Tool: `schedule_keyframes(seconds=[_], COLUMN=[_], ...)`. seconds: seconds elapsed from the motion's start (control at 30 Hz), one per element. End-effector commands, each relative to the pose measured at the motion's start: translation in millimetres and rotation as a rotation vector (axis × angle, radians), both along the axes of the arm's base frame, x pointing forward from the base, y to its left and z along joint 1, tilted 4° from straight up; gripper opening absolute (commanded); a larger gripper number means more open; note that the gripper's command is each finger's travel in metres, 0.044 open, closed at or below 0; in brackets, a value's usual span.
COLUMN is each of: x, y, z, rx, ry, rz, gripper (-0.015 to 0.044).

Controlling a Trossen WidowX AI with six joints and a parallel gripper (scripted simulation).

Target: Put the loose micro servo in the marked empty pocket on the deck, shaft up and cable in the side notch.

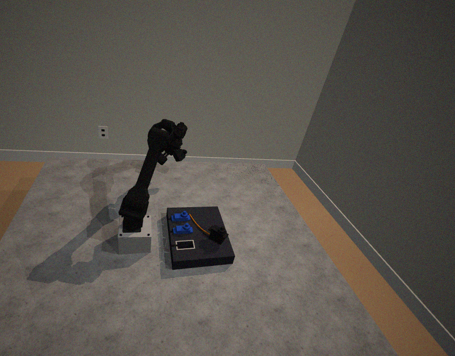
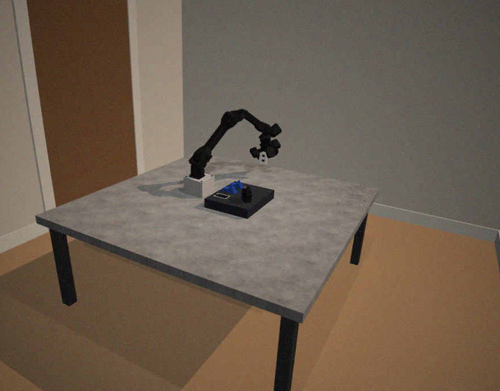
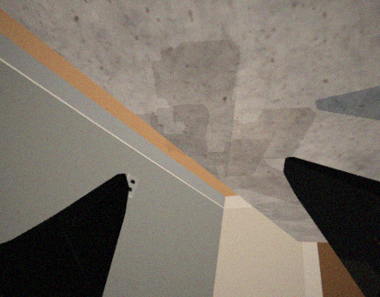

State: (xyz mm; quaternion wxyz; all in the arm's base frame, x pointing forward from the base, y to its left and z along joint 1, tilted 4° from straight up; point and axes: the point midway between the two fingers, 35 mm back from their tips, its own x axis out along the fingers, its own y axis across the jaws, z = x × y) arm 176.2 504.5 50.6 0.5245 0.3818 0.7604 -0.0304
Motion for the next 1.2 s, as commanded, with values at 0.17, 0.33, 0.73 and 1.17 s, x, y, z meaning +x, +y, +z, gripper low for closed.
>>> schedule_keyframes(seconds=[0.17,0.33,0.73,1.17], x=[111.4,154.5,202.8,144.0], y=[-104.2,-173.1,-361.3,-552.3], z=[20.1,28.1,45.5,62.3], rx=[-0.089,-0.162,-0.382,-0.618], ry=[-0.159,-0.221,-0.296,-0.215], rz=[-0.089,-0.13,-0.198,-0.213], gripper=[0.044,0.044,0.044,0.044])
